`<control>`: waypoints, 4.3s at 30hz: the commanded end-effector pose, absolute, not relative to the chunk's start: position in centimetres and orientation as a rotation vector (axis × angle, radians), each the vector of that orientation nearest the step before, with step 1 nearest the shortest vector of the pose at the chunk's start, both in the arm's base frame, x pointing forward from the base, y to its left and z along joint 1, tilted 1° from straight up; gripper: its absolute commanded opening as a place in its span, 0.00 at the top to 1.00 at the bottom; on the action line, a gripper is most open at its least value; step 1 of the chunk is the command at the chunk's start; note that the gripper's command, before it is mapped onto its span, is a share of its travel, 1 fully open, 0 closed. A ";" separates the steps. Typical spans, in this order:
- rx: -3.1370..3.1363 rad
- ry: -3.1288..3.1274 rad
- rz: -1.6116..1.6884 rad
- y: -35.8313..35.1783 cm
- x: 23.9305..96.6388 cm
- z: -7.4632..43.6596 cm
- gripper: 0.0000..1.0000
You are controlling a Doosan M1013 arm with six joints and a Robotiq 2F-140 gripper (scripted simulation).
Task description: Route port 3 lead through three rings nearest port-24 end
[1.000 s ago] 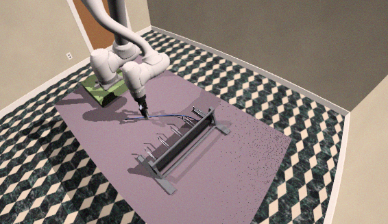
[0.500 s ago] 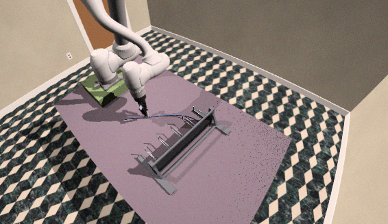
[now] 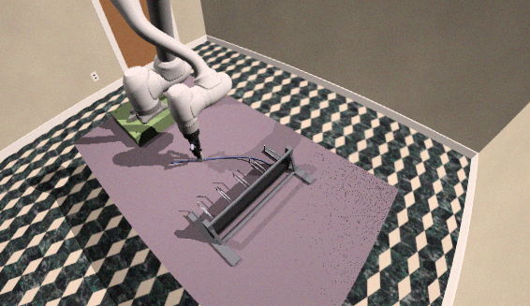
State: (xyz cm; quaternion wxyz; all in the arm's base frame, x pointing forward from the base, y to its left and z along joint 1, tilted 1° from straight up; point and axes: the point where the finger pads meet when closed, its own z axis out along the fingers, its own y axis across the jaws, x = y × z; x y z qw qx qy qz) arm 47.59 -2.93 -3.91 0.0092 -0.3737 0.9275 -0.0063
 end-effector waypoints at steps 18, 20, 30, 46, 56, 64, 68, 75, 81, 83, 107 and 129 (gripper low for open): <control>-1.167 2.897 -0.019 -2.9 47.6 -3.9 1.00; -1.167 2.897 -0.019 -2.9 47.6 -3.9 1.00; -1.167 2.897 -0.019 -2.9 47.6 -3.9 1.00; -1.167 2.897 -0.019 -2.9 47.6 -3.9 1.00; -1.167 2.897 -0.019 -2.9 47.6 -3.6 1.00; -1.167 2.897 -0.019 -2.9 47.6 -2.9 1.00; -1.167 2.897 -0.019 -2.9 47.6 -2.7 1.00; -1.167 2.897 -0.019 -2.9 47.5 -1.8 1.00; -1.167 2.897 -0.019 -2.9 47.5 -1.1 1.00; -1.167 2.897 -0.019 -2.9 47.5 -1.0 1.00; -1.167 2.897 -0.019 -2.9 47.5 0.1 1.00; -1.867 2.508 -0.027 -13.4 64.2 9.8 1.00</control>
